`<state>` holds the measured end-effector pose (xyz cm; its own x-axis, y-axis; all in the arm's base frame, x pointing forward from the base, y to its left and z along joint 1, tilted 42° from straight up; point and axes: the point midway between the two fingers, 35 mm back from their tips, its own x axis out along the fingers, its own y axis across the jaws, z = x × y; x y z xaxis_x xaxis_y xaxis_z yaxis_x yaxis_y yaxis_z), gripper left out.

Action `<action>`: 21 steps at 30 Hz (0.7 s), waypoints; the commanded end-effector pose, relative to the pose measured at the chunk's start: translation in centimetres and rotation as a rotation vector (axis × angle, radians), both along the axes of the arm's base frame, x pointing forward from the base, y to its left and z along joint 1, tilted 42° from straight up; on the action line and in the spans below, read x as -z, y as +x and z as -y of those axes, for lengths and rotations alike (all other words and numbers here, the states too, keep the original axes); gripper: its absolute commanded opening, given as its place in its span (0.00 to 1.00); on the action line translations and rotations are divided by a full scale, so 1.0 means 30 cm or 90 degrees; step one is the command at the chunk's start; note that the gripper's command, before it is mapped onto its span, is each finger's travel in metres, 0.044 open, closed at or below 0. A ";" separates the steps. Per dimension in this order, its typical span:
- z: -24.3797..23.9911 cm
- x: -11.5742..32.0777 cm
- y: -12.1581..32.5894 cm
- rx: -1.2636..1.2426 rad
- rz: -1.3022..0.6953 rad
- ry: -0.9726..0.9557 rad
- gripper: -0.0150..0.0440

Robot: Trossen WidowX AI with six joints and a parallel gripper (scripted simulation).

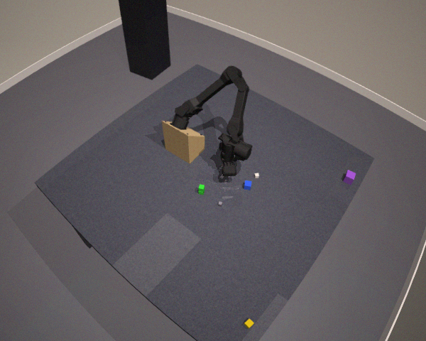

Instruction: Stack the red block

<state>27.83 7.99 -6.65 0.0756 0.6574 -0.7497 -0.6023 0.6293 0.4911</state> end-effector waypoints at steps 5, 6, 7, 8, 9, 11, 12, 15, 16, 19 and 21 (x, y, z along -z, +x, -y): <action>0.001 -0.003 -0.001 0.002 -0.002 0.002 0.25; 0.005 -0.007 -0.001 0.002 -0.002 0.002 0.25; 0.011 -0.014 -0.001 0.002 -0.002 0.002 0.25; 0.019 -0.021 -0.001 0.002 -0.002 0.001 0.25; 0.028 -0.031 -0.002 0.002 -0.002 0.001 0.25; 0.049 -0.054 -0.003 0.002 -0.002 0.001 0.25; 0.061 -0.067 -0.004 0.002 -0.002 0.001 0.25; 0.093 -0.103 -0.008 0.002 -0.002 0.000 0.25; 0.103 -0.114 -0.009 0.002 -0.002 0.000 0.25; 0.133 -0.148 -0.012 0.002 -0.002 0.000 0.25; 0.153 -0.170 -0.014 0.002 -0.002 0.000 0.25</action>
<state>27.45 4.36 -2.59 0.0751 0.6601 -0.7474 -0.5940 0.6317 0.4982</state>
